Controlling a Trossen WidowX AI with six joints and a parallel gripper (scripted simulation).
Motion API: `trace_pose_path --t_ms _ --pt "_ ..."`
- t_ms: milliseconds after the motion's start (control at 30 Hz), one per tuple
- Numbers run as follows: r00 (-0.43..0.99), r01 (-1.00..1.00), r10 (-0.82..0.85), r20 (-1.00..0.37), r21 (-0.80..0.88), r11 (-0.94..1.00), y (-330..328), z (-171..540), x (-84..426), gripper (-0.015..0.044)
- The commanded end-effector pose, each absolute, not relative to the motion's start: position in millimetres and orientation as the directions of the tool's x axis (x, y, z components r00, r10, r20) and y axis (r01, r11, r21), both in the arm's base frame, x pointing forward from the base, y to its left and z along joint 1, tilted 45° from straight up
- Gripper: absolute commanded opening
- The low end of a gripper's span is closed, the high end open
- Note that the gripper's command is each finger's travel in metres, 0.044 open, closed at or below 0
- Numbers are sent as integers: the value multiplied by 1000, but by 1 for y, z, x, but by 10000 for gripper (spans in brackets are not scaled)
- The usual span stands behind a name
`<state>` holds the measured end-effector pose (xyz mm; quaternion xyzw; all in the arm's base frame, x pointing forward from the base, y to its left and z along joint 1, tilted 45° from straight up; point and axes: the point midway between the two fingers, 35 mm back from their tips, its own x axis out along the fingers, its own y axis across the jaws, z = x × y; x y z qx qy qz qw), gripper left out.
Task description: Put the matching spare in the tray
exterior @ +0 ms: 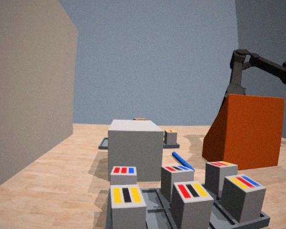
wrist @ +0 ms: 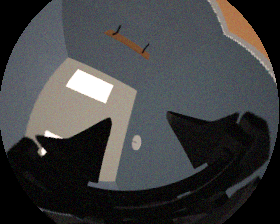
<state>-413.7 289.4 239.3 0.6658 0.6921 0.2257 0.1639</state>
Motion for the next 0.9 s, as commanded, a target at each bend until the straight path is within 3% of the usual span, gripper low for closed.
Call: trace_pose_path --t_ms 0,333,500,600,867 --pt "-60 848 995 74 531 12 289 239 -414 426" --pt "0 790 998 55 612 -34 320 235 -395 440" --pt "144 619 989 7 779 -96 387 224 -341 440" --pt "211 602 978 -2 788 -128 420 221 -303 440" --pt "359 362 929 -85 931 -55 477 201 -229 440"
